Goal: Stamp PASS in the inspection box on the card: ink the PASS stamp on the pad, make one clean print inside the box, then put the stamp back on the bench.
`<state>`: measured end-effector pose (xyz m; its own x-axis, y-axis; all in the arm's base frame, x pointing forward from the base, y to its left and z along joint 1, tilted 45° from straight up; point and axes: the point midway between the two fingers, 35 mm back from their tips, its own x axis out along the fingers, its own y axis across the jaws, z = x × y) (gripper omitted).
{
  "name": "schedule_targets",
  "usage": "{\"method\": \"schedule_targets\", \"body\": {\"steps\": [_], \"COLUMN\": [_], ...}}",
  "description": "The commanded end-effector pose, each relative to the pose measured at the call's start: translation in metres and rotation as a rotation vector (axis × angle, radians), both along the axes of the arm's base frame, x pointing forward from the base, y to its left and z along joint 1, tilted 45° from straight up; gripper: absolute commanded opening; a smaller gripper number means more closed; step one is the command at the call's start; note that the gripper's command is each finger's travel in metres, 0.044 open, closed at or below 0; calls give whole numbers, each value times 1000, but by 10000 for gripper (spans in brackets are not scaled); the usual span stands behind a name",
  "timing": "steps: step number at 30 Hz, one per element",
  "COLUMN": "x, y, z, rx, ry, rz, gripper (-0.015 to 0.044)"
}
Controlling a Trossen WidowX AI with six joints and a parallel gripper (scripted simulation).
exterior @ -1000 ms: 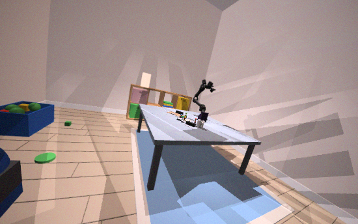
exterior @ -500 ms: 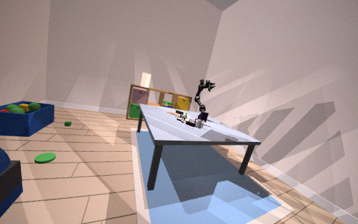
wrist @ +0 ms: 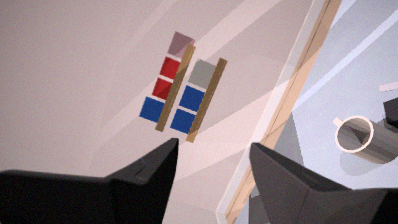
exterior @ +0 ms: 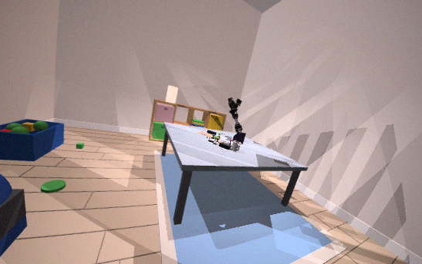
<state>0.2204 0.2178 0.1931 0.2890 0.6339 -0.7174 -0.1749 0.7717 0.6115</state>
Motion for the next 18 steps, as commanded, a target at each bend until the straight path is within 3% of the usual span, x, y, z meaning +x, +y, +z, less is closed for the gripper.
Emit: {"method": "schedule_targets", "body": {"steps": [1,10,18], "x": [30,30,-14], "y": [-64,-205,-321], "z": [-35,-82,-78], "rx": [-257,-818,-1305], "ry": [-20,98,343], "rz": [-174,-398,-415], "gripper": [216,216,216]}}
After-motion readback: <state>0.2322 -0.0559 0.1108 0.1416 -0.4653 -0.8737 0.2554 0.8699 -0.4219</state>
